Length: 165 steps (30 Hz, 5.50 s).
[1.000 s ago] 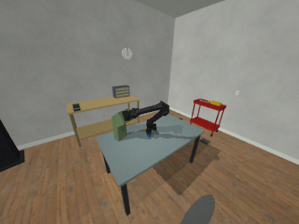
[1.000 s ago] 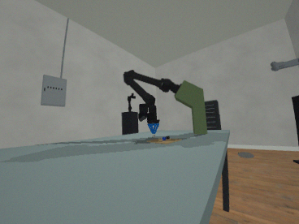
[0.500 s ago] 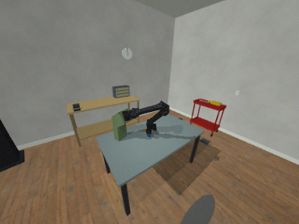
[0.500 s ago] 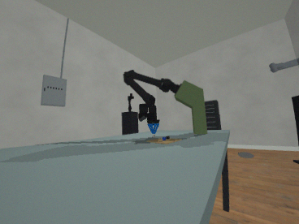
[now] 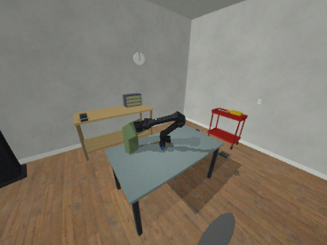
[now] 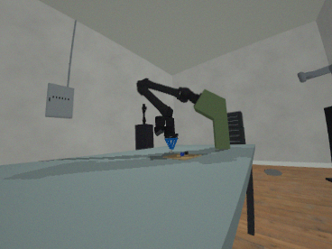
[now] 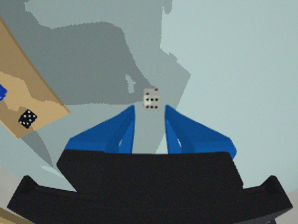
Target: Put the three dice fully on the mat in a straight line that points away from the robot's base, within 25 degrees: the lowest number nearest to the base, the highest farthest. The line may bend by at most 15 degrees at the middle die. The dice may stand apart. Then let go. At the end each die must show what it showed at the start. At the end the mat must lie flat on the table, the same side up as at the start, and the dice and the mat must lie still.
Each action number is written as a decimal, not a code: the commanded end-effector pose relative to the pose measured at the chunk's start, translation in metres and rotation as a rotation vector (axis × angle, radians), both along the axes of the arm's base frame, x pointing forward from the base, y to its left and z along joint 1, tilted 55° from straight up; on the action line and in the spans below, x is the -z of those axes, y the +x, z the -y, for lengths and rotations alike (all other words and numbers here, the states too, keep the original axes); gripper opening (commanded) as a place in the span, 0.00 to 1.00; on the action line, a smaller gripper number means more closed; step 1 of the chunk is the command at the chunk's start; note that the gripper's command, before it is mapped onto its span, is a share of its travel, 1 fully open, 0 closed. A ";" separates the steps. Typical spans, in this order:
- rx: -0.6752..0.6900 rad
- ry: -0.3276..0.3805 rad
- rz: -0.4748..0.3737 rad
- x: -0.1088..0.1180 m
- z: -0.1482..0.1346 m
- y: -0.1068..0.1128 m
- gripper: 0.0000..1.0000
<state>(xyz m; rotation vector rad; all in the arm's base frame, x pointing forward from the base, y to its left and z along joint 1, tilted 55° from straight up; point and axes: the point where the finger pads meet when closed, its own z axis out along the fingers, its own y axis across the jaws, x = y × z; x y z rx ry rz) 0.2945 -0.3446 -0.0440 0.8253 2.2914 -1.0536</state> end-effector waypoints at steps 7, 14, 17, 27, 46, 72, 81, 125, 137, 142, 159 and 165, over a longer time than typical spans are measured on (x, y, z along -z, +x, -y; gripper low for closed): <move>0.008 -0.014 0.008 0.003 0.016 0.001 0.30; 0.008 -0.014 0.008 0.006 0.021 0.002 0.30; 0.010 -0.023 0.020 0.001 0.024 0.004 0.30; 0.011 -0.025 0.024 -0.001 0.024 0.004 0.30; 0.011 -0.025 0.024 -0.001 0.024 0.004 0.30; 0.012 -0.025 0.024 -0.001 0.024 0.004 0.11; 0.012 -0.025 0.024 -0.001 0.024 0.004 0.11; -0.037 -0.007 -0.038 -0.046 -0.069 0.002 0.11; -0.300 -0.074 -0.389 0.000 -0.130 0.132 0.11; -0.401 -0.124 -0.517 0.020 -0.168 0.175 0.11; -0.383 -0.124 -0.536 0.024 -0.157 0.174 0.11; -0.383 -0.126 -0.521 0.027 -0.154 0.179 0.11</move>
